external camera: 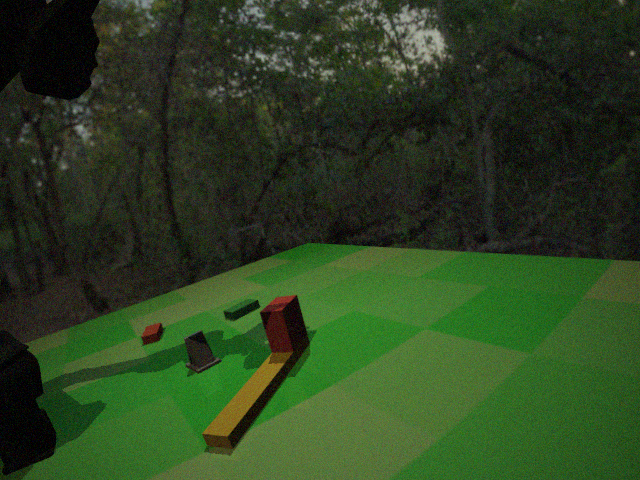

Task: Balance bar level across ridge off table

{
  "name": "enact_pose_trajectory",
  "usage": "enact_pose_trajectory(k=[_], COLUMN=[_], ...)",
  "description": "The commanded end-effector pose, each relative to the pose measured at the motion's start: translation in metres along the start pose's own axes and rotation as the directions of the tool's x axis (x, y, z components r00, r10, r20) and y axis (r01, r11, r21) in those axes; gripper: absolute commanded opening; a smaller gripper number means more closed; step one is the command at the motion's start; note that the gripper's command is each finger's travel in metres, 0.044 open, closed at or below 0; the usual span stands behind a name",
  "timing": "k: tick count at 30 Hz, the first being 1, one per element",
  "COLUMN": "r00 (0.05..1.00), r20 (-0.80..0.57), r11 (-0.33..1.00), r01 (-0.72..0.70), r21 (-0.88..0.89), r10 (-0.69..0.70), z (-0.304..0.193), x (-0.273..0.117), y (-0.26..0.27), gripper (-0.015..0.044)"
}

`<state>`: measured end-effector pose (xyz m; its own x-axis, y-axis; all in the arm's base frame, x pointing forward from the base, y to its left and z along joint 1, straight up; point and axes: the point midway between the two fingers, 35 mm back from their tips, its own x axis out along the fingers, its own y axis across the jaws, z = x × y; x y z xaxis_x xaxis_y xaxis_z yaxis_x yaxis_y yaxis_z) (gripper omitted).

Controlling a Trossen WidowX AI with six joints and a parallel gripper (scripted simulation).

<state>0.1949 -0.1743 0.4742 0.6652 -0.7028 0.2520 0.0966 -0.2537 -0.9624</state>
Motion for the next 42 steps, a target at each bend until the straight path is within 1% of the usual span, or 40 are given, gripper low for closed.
enact_pose_trajectory(k=[1, 9, 18, 31, 42], r00=[0.998, 0.986, 0.957, 0.888, 0.807], r20=[0.030, 0.076, 0.126, 0.189, 0.233], r11=[0.991, 0.927, 0.787, 0.487, 0.191], r01=[-0.051, -0.166, -0.287, -0.395, -0.388], r21=[0.123, 0.335, 0.546, 0.779, 0.902], r10=[0.048, 0.149, 0.262, 0.419, 0.542], z=[0.008, 0.021, 0.037, 0.060, 0.079], x=[0.008, 0.020, 0.030, 0.039, 0.042], y=[0.007, 0.027, 0.051, 0.085, 0.113], gripper=[0.0315, 0.0315, 0.0315, 0.0315, 0.0315])
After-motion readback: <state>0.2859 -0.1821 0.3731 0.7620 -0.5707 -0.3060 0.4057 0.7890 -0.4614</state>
